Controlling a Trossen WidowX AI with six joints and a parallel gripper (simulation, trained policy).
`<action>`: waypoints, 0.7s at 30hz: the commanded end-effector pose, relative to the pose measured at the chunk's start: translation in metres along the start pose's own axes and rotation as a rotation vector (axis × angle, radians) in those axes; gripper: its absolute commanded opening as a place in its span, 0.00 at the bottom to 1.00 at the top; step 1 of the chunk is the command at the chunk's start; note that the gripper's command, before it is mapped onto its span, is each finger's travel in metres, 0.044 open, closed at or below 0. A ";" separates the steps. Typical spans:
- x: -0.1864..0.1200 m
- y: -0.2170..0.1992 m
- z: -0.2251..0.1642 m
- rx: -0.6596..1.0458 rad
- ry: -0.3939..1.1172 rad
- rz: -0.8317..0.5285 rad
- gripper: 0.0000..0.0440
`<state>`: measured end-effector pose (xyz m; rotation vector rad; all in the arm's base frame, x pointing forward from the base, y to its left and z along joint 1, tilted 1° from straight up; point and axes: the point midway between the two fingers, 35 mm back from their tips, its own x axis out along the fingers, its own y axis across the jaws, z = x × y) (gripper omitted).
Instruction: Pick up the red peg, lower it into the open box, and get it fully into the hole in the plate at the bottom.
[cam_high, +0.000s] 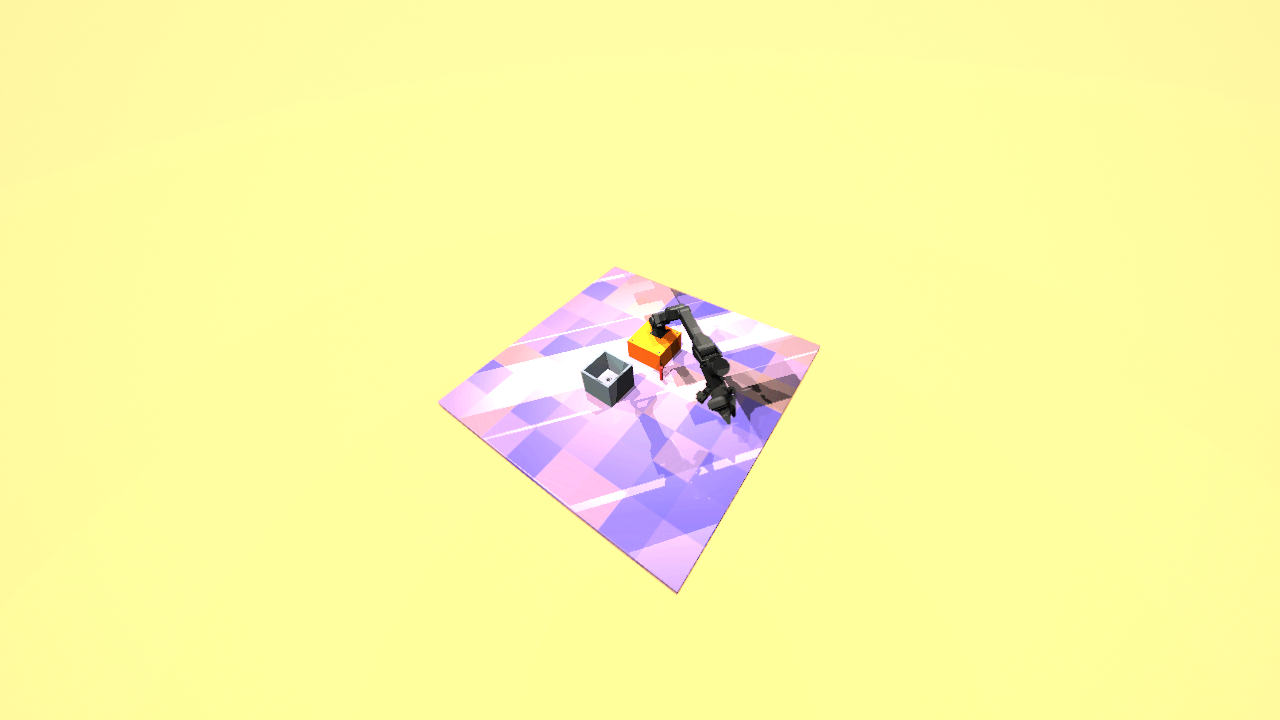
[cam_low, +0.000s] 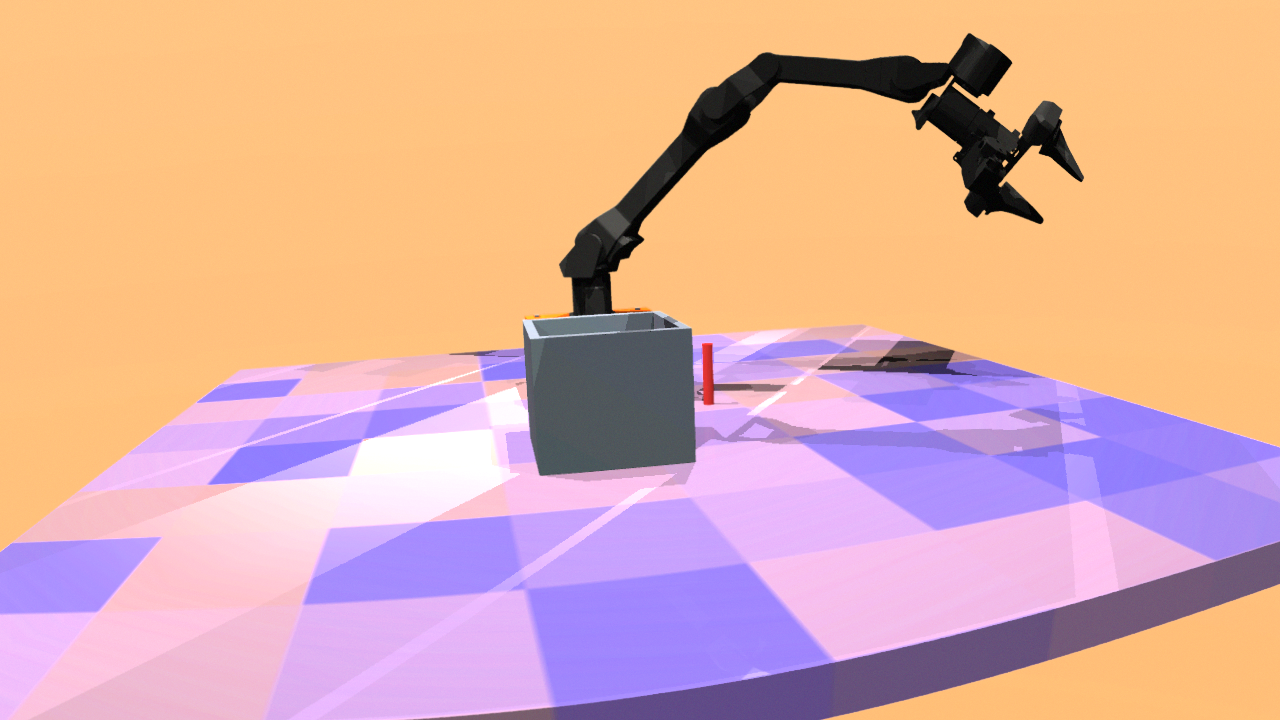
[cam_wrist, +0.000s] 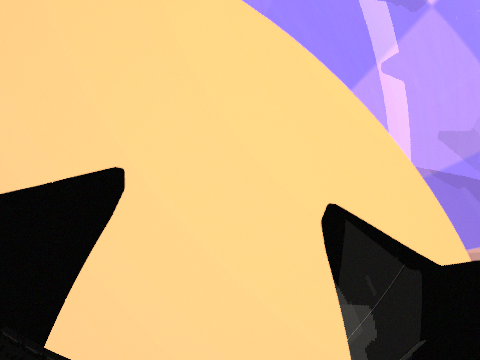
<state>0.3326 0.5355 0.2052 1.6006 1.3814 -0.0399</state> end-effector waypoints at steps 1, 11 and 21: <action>-0.028 0.015 -0.006 -0.103 -0.010 0.021 1.00; -0.124 0.044 -0.007 -0.390 -0.084 0.034 1.00; -0.212 0.034 0.025 -0.462 -0.185 -0.052 1.00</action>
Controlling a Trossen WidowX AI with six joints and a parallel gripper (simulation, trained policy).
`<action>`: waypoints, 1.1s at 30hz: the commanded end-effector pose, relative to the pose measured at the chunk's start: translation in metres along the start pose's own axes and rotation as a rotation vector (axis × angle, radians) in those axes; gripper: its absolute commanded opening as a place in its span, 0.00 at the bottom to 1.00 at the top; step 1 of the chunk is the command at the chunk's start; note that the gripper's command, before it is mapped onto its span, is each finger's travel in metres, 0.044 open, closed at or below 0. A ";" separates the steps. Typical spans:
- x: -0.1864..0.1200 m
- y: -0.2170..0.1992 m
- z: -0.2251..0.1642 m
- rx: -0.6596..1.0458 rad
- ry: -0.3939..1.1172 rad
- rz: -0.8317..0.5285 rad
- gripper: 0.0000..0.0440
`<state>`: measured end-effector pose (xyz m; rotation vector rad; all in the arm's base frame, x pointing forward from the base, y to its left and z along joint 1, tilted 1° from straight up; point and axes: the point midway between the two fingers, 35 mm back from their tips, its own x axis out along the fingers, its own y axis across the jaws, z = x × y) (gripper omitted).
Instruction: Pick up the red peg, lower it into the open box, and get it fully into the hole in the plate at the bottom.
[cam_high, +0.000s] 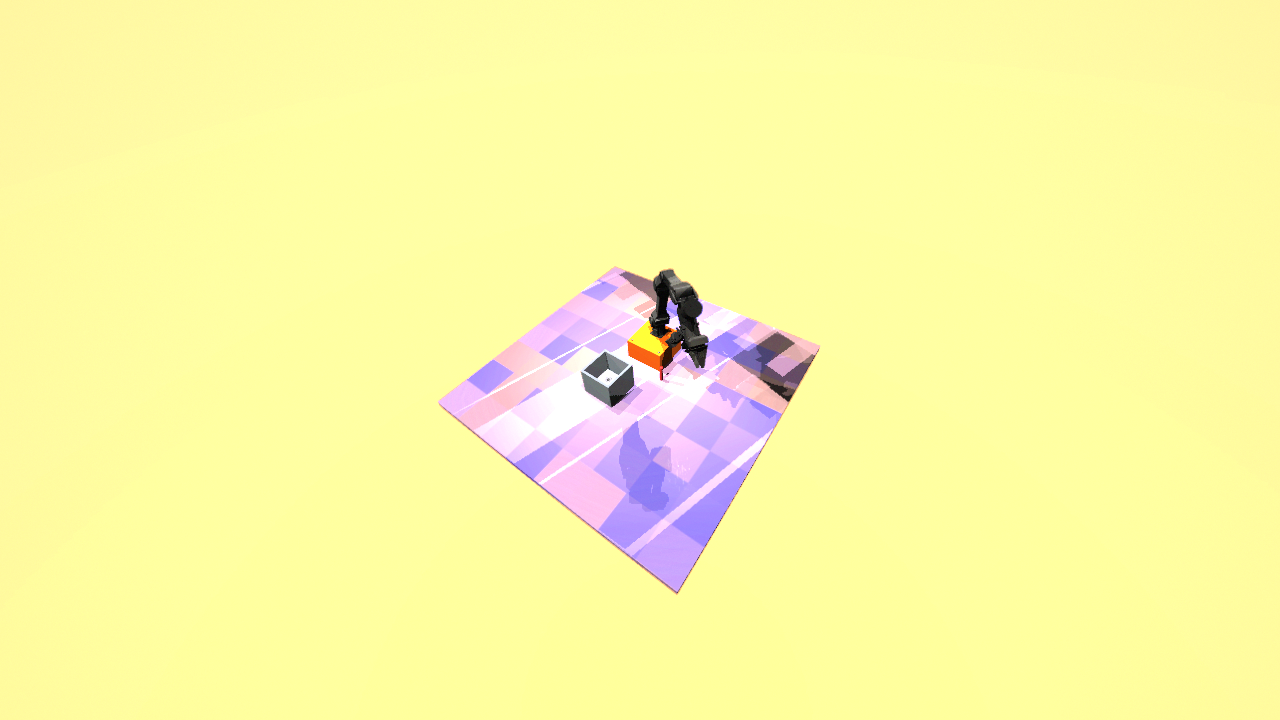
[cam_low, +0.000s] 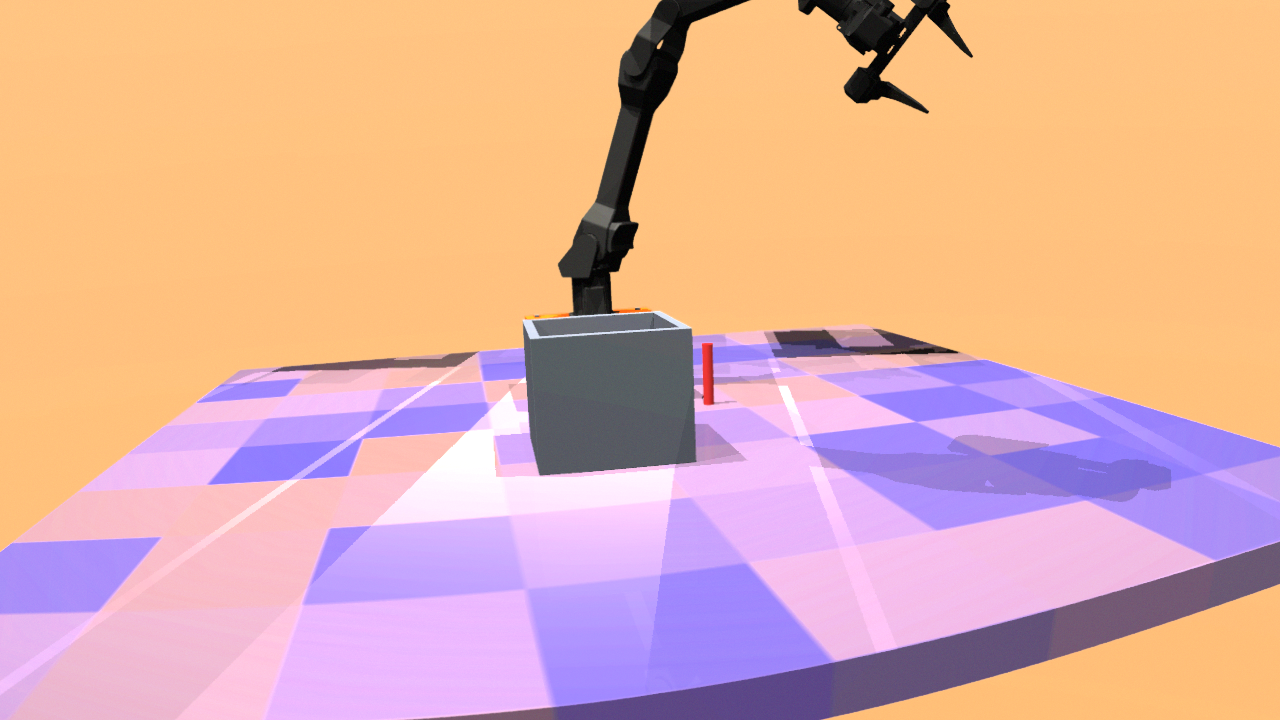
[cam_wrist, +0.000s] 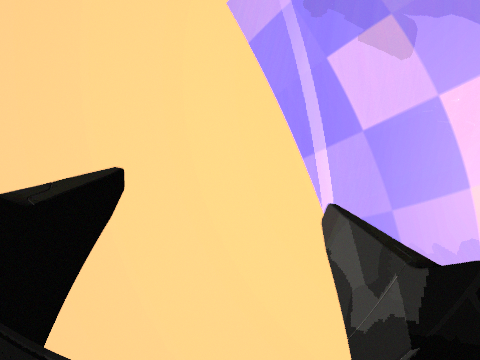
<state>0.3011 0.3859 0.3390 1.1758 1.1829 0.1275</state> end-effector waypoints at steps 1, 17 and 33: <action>-0.017 -0.018 0.012 -0.004 -0.028 -0.053 1.00; -0.050 -0.139 0.060 0.149 -0.136 -0.402 1.00; -0.058 -0.257 0.074 0.322 -0.195 -0.735 1.00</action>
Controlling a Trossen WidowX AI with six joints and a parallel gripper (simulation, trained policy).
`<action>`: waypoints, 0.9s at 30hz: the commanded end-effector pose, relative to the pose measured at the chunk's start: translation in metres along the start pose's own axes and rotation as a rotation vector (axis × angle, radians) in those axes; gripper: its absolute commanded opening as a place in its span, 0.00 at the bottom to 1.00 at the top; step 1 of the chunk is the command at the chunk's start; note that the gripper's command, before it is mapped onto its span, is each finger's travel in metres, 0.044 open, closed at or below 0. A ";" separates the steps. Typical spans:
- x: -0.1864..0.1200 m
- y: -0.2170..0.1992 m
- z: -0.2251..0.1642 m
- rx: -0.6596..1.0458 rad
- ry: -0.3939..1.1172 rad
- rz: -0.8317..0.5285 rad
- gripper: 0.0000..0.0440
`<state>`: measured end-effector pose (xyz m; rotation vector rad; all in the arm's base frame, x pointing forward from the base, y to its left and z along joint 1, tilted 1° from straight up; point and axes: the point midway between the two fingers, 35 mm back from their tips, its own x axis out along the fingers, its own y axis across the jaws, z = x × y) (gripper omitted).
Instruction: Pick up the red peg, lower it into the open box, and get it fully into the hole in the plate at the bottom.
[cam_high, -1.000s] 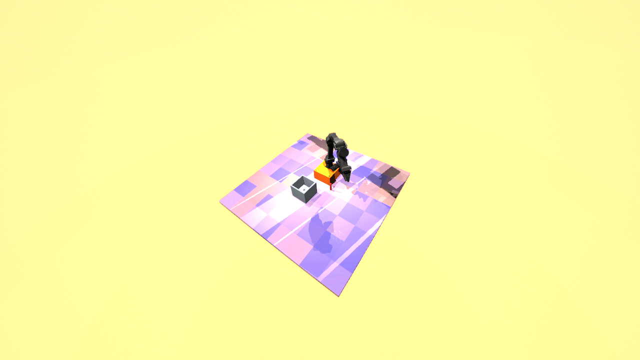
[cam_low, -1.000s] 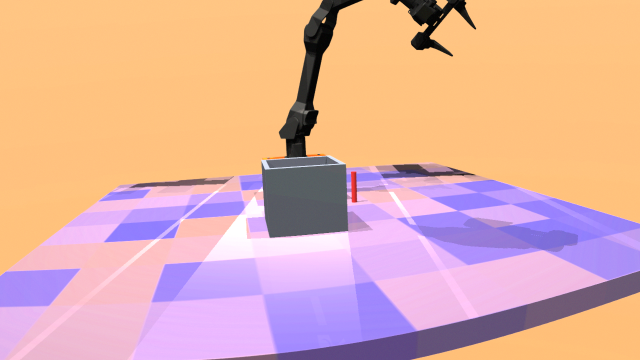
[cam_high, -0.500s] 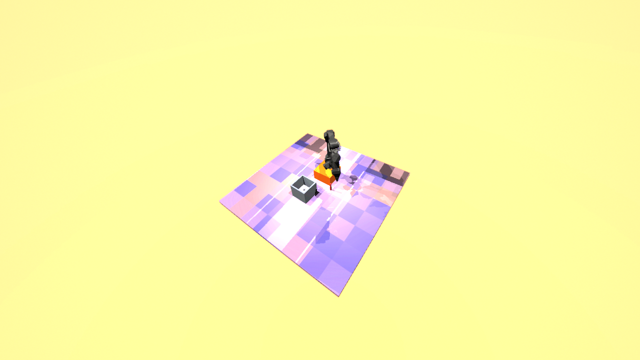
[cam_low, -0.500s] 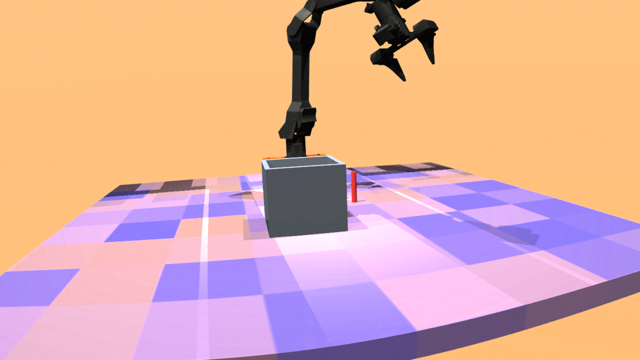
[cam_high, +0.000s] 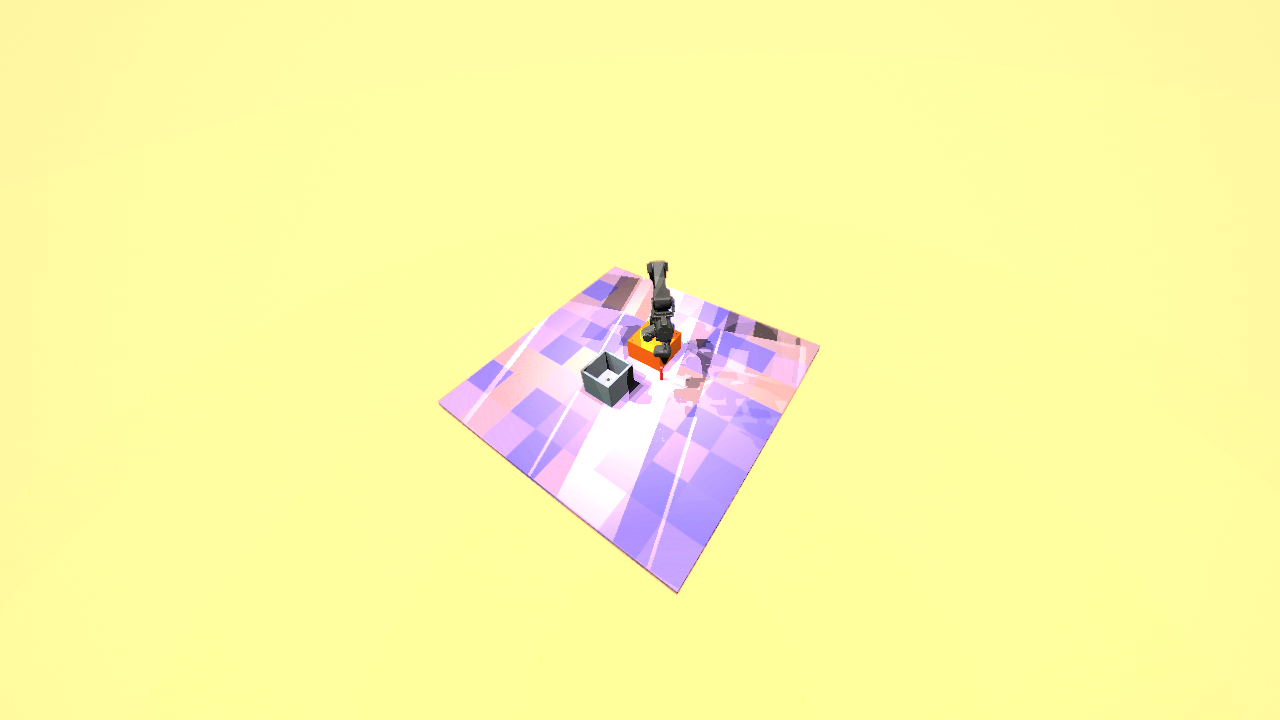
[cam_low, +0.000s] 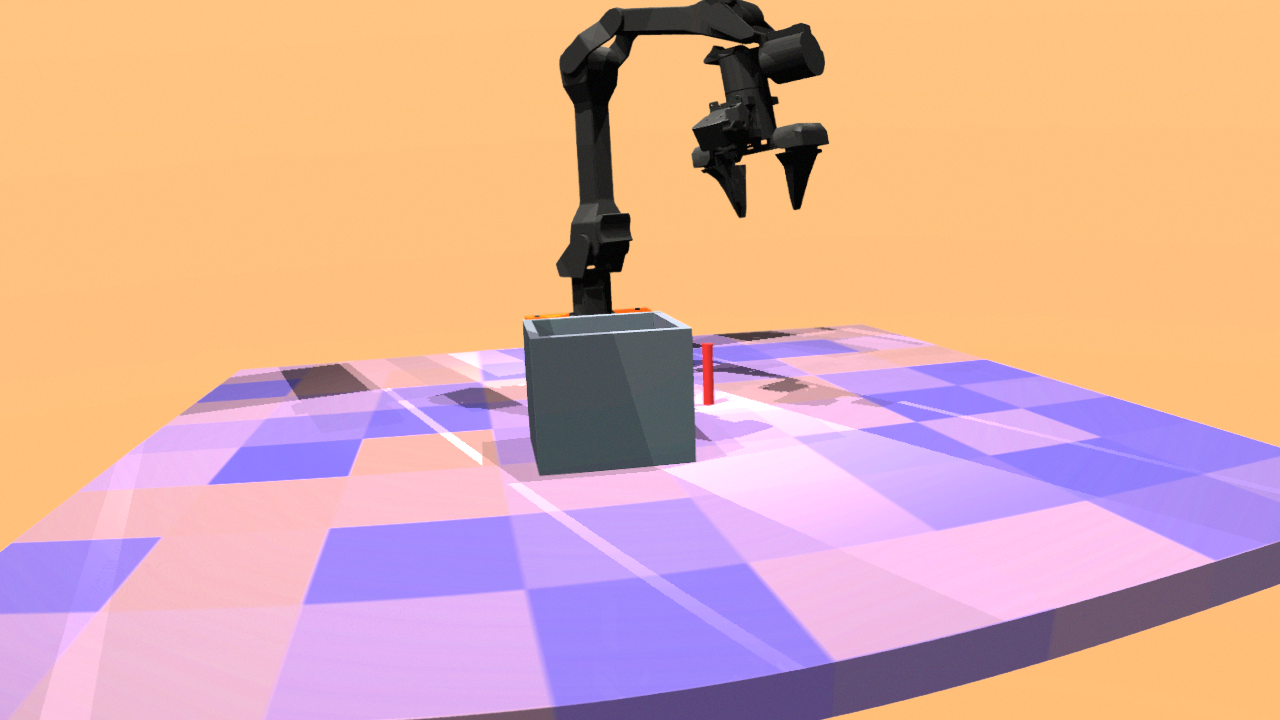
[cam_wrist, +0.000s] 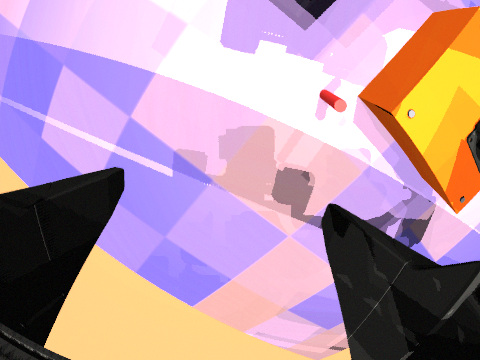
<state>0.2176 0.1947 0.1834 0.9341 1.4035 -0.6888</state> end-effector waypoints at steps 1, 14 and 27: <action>0.012 -0.017 0.005 0.035 -0.004 -0.059 1.00; 0.056 -0.073 0.018 0.124 -0.043 -0.260 1.00; 0.095 -0.105 0.030 0.160 -0.111 -0.346 0.95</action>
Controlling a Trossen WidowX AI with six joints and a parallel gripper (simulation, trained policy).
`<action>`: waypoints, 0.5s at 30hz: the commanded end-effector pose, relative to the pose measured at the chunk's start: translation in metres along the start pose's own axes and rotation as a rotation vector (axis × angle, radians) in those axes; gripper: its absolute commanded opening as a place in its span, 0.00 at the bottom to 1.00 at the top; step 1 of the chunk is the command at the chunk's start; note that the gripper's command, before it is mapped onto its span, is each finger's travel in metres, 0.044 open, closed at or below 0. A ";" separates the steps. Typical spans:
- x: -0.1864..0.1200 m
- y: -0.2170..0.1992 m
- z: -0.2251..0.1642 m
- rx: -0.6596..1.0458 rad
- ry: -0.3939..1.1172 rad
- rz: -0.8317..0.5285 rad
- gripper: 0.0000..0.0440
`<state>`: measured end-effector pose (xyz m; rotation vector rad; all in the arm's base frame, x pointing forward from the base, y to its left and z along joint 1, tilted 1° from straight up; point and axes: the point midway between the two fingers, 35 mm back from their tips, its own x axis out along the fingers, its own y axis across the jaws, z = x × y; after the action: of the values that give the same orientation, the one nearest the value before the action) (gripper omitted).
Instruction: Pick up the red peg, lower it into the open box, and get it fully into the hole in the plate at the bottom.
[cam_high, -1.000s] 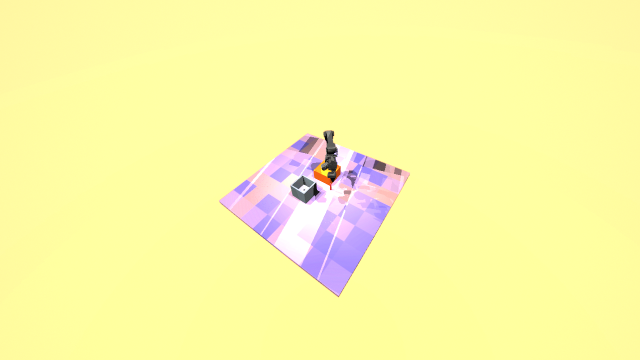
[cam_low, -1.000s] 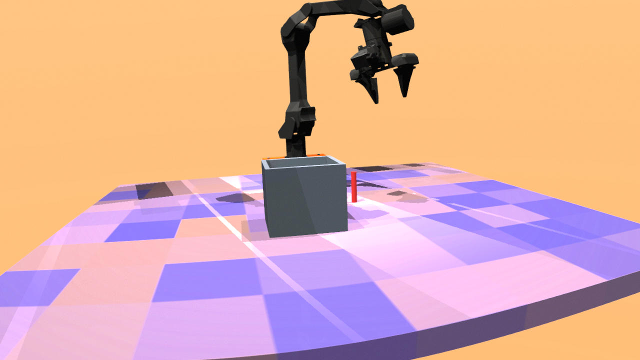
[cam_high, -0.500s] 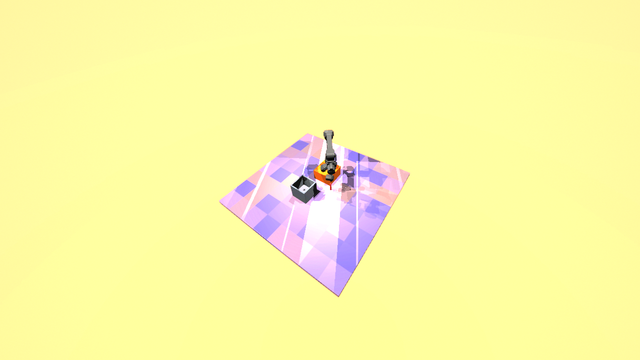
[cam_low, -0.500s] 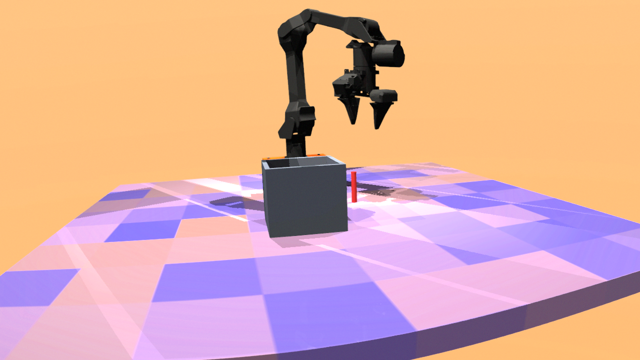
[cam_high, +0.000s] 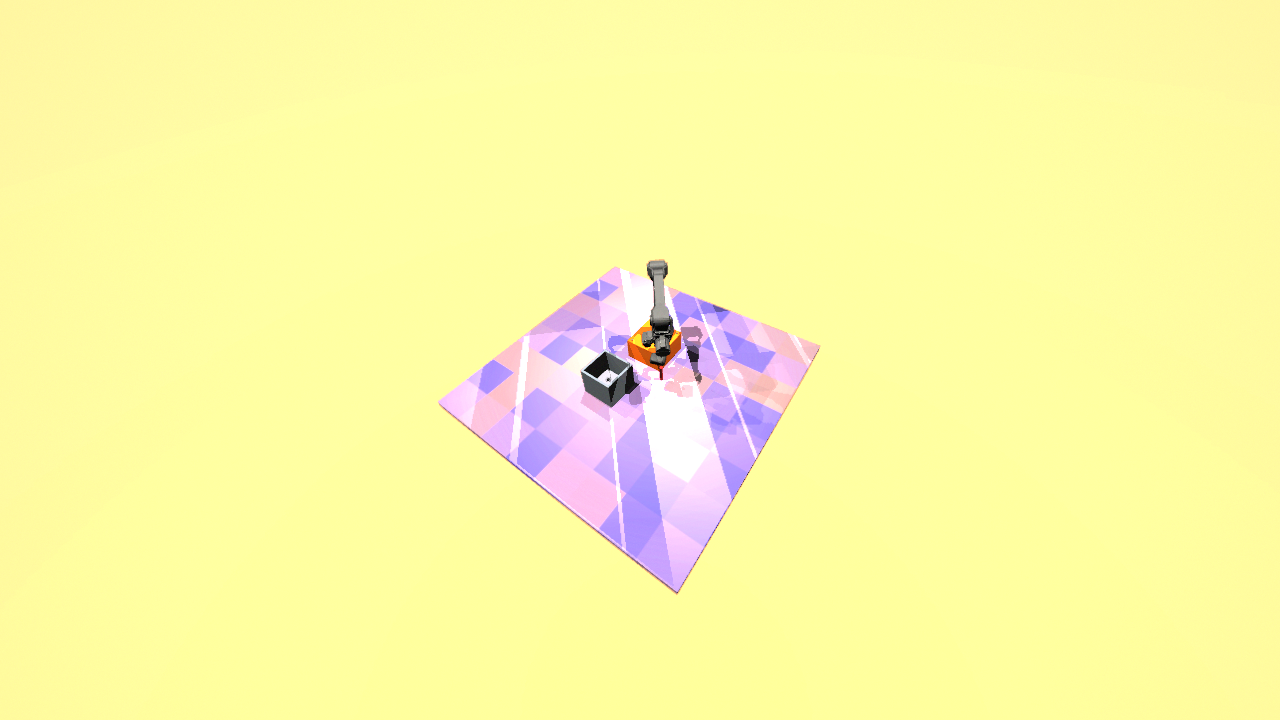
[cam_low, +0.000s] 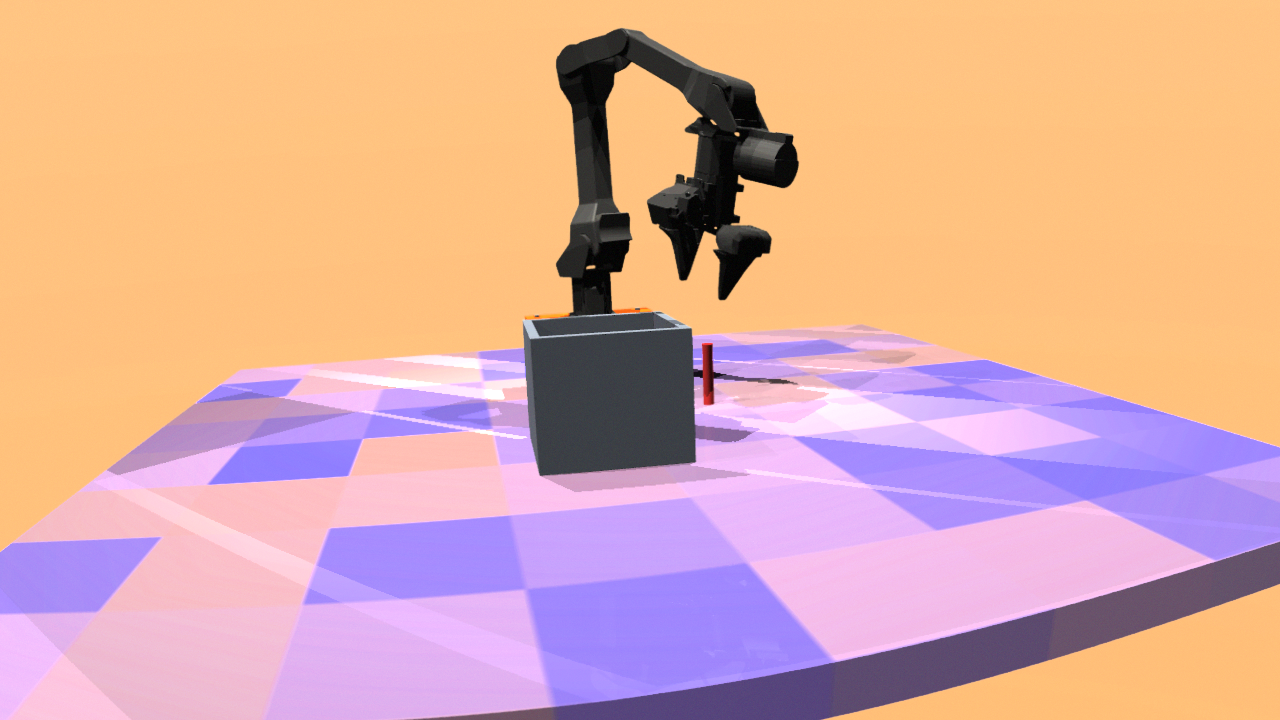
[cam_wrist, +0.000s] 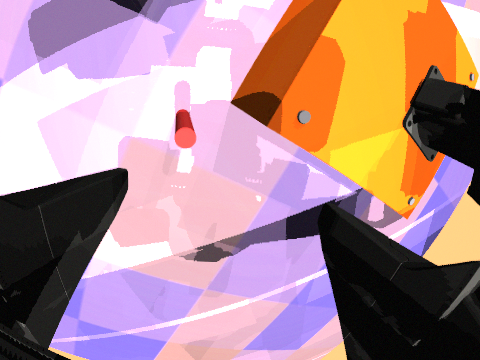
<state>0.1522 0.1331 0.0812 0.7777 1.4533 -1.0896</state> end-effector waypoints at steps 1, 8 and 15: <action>0.013 -0.001 0.003 0.014 -0.021 -0.011 0.95; 0.038 0.003 0.006 0.028 -0.042 -0.005 0.91; 0.060 0.007 0.006 0.034 -0.055 0.010 0.90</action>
<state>0.1509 0.1253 0.0281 0.7722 1.3986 -1.1169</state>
